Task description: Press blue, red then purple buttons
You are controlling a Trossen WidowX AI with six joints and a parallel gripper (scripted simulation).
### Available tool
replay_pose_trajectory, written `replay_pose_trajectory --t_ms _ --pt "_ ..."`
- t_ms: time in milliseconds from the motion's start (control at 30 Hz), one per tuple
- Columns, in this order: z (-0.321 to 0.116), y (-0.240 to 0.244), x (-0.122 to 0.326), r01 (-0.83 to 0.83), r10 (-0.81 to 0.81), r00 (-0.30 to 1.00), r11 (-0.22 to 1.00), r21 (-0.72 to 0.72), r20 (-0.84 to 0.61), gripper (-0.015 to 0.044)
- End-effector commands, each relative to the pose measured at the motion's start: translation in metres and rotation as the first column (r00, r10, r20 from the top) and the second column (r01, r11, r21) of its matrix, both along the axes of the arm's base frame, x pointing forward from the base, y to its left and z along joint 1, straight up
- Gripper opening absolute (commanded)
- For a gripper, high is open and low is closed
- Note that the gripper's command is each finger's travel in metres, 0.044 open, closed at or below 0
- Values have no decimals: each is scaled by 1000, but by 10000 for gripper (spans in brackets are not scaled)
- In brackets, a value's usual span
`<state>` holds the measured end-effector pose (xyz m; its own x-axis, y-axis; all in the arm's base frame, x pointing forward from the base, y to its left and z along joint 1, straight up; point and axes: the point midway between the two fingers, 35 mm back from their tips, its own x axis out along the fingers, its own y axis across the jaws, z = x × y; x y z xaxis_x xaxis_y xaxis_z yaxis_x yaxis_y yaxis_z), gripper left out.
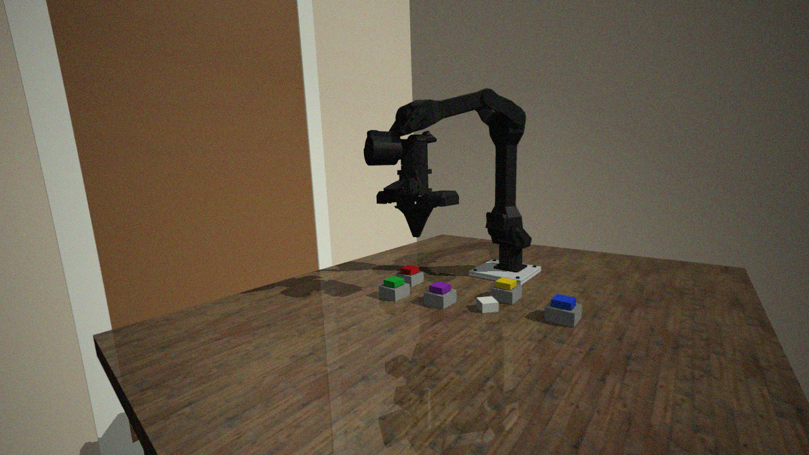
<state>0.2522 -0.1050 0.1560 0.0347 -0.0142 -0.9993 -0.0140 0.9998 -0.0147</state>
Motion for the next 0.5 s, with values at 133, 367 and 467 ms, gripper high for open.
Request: replay_pose_trajectory --t_ms 133,367,467 --pt "0 -55 -36 -1 1 1000 1000 -5 -7 20" --pt "-54 -57 -34 -1 1 1000 1000 -5 -7 20" --pt "-62 -56 -35 -1 1 1000 1000 -5 -7 20"
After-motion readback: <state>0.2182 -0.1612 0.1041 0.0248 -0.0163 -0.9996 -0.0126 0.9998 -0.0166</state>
